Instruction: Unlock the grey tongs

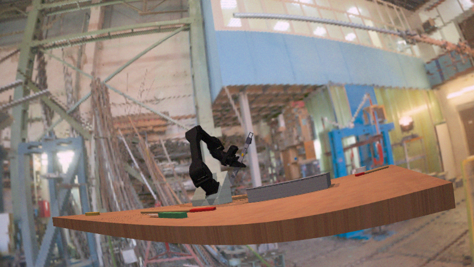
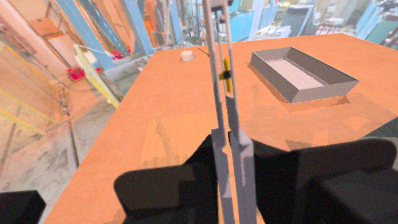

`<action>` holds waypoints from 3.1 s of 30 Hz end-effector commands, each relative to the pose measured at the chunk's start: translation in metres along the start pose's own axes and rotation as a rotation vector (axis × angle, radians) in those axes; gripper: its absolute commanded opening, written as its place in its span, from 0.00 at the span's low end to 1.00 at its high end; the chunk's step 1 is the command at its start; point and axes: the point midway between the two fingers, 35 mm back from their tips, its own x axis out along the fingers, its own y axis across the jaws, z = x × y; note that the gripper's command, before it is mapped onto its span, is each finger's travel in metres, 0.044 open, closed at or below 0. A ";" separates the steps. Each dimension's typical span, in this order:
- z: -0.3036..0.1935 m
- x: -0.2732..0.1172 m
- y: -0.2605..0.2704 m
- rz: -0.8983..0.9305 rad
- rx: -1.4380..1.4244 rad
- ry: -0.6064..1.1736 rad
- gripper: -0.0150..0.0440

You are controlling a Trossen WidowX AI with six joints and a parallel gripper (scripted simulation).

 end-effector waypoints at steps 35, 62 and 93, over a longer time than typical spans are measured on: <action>0.016 0.017 0.006 0.070 -0.002 1.006 0.00; -0.018 0.040 0.013 0.070 -0.002 1.006 0.00; -0.062 0.067 0.015 0.069 -0.003 1.005 0.00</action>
